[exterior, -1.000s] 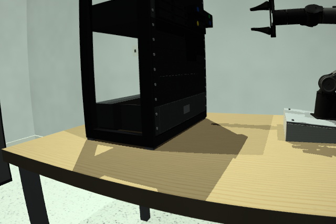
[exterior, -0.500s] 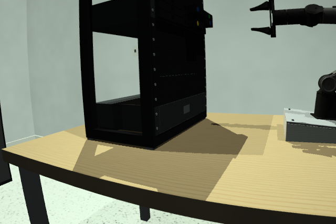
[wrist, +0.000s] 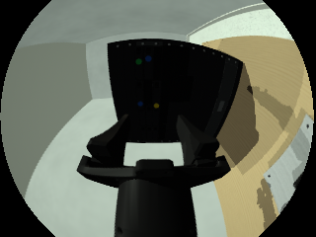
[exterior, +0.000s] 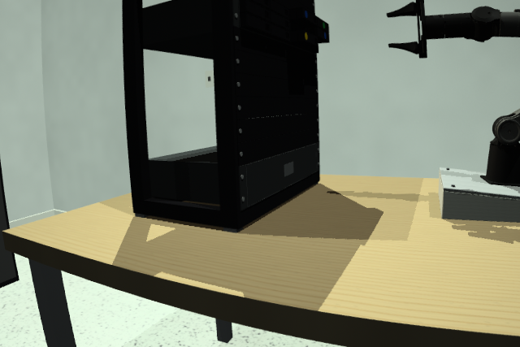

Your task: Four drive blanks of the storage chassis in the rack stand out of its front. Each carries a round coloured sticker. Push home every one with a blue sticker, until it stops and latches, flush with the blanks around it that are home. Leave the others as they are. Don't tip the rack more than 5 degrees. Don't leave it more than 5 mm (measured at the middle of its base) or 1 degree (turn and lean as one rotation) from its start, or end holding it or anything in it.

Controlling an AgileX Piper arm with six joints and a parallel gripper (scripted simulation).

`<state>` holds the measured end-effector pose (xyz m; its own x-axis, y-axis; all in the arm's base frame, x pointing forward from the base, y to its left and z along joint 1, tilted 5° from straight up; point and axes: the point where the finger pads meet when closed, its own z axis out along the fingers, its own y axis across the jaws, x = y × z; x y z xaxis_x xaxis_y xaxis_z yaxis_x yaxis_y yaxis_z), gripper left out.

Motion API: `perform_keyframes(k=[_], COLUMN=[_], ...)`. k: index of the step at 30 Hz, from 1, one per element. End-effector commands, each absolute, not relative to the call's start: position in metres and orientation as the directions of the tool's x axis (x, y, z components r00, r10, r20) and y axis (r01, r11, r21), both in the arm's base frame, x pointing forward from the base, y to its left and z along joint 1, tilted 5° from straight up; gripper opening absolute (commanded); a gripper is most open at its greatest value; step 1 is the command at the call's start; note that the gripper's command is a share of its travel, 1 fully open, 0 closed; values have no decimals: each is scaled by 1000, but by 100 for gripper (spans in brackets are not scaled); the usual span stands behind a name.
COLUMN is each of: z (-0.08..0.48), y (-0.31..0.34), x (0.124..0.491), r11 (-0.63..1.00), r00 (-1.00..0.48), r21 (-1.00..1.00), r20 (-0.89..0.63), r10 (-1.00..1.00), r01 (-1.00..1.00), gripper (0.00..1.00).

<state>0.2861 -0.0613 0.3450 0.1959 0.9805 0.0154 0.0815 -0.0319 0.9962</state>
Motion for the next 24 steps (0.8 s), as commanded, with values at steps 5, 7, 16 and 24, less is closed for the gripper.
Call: perform_keyframes(k=[5,7,16,24], z=[347,347,347,349], y=[-61,-61,-61,-61], x=[286,286,286,288], r11=[-30,-30,-30,-30], r00=[197,197,197,197], r21=[997,997,997,997], r20=[15,15,15,15], r10=[980,980,980,980], r01=[76,76,76,76], gripper=[100,100,100,100])
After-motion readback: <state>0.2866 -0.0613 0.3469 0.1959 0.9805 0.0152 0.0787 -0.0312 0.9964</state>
